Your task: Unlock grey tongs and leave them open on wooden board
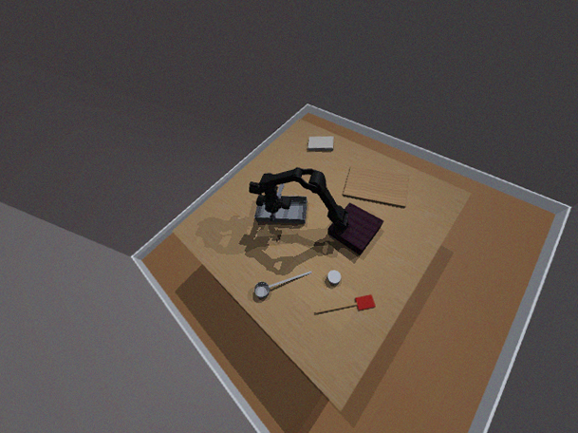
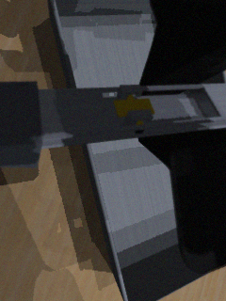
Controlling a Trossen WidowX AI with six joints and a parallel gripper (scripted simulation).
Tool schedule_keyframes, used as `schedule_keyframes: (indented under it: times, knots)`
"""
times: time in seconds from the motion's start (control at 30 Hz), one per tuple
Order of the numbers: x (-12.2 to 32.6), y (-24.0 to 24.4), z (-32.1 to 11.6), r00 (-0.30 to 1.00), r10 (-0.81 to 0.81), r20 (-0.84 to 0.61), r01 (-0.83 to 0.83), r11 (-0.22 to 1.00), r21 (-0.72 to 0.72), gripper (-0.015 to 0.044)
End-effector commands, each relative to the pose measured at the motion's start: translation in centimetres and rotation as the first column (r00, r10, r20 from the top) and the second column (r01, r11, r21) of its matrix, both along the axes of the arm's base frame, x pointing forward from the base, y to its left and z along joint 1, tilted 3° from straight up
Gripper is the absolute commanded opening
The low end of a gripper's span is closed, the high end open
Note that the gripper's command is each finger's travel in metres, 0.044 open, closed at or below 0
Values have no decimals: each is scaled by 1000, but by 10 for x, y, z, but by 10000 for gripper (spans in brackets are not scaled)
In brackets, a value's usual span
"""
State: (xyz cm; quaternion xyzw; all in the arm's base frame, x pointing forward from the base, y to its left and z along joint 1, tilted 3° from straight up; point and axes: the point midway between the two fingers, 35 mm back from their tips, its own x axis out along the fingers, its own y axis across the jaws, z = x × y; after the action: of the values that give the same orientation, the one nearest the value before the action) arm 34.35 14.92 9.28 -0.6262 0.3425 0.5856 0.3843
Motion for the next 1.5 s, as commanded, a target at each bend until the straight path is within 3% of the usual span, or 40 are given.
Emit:
schedule_keyframes:
  times: [0.0, 0.27, 0.53, 0.8, 1.13, 1.47]
  knots:
    - [1, -3, 0, 999, -40, -1, 40, 999, 3, -150]
    - [10, -25, 0, 935, -354, -12, 354, 935, 24, -150]
    - [19, -51, 1, 758, -652, -30, 653, 756, 44, -150]
    - [24, -72, 2, 621, -783, -44, 784, 618, 58, -150]
    - [30, -103, 2, 245, -967, -76, 969, 240, 66, -150]
    - [34, -135, 3, -182, -978, -106, 980, -189, 62, -150]
